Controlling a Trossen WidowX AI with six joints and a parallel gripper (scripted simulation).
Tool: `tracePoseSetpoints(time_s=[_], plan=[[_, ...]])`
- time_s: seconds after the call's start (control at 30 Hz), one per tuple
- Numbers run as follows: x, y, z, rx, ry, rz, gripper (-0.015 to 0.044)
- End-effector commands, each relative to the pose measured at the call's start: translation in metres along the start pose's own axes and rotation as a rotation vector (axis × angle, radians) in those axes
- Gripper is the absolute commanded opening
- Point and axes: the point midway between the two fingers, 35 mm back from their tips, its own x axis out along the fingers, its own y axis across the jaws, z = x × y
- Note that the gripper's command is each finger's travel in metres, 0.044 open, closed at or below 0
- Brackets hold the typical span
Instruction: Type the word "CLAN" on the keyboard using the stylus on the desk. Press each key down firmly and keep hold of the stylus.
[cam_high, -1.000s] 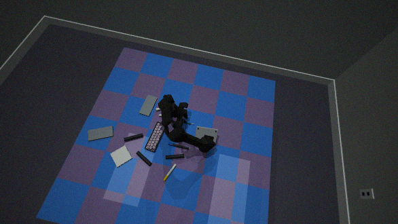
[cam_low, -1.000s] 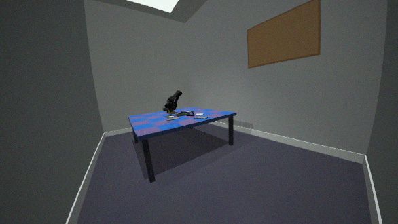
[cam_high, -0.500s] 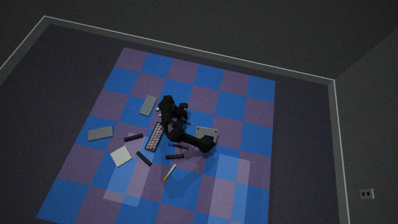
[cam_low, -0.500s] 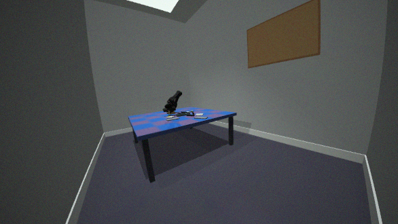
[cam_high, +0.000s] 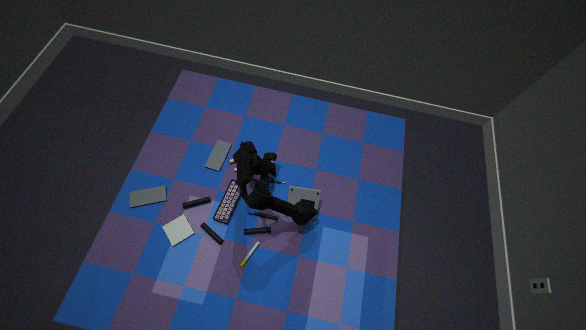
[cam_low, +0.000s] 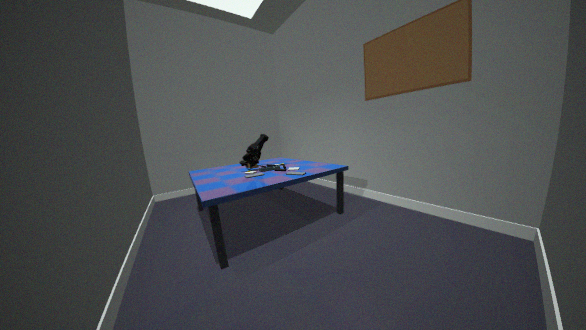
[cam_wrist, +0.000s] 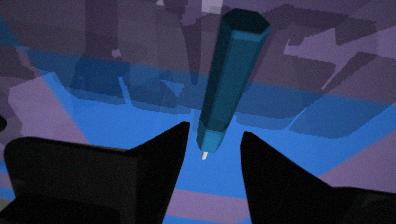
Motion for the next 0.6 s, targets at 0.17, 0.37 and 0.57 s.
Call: tracePoseSetpoints(time_s=[0.17,0.37,0.57], plan=[[0.0066,0.0004,0.0034,0.005,-0.001,0.008,0.0150],[0.0099,0.0004,0.0053,0.004,-0.001,0.009,0.0150],[0.0109,0.0005,0.0059,0.004,-0.001,0.009,0.0150]])
